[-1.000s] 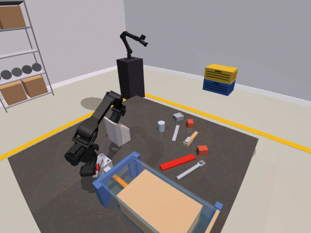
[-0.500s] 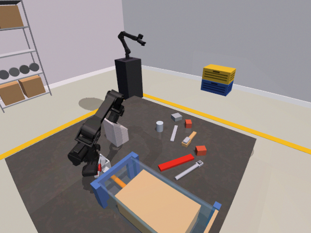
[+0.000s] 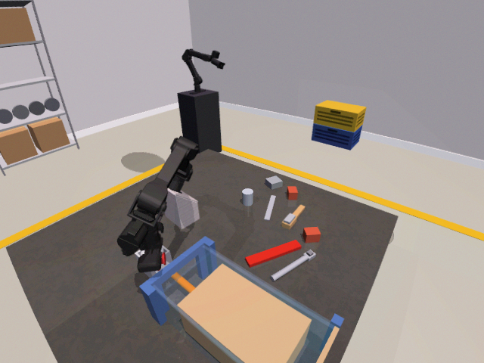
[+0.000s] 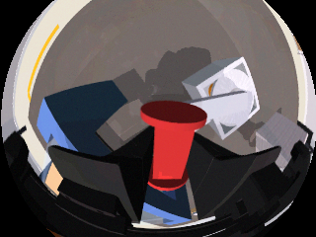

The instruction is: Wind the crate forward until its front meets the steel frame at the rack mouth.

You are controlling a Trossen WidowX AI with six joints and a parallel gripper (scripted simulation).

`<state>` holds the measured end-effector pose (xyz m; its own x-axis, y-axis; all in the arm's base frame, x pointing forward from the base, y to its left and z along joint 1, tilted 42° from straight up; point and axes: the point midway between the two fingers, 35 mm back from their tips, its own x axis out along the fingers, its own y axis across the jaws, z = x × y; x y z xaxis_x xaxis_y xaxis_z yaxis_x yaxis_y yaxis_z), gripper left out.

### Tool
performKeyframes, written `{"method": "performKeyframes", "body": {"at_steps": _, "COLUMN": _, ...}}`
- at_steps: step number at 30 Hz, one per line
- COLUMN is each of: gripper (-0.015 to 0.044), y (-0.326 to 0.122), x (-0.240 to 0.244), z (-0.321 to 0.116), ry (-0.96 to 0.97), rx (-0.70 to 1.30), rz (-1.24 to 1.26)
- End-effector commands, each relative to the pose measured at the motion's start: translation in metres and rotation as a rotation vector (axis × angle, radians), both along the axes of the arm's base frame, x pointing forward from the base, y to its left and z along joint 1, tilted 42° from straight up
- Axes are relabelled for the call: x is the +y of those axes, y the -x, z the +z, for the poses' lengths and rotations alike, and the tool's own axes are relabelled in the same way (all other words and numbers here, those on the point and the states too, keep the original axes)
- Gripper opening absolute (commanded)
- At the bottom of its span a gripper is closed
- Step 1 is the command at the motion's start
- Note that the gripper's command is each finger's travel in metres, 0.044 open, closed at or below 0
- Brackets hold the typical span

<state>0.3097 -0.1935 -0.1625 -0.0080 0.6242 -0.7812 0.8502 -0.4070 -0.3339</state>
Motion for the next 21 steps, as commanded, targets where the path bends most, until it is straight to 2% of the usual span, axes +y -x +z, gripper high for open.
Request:
{"method": "performKeyframes", "body": {"at_steps": 1, "gripper": 0.0000, "y": -0.004, "x": 0.016, "z": 0.009, "ry": -0.029, "rx": 0.001, "rz": 0.004}}
{"method": "performKeyframes", "body": {"at_steps": 21, "gripper": 0.0000, "y": -0.001, "x": 0.039, "z": 0.028, "ry": -0.031, "rx": 0.002, "rz": 0.004}}
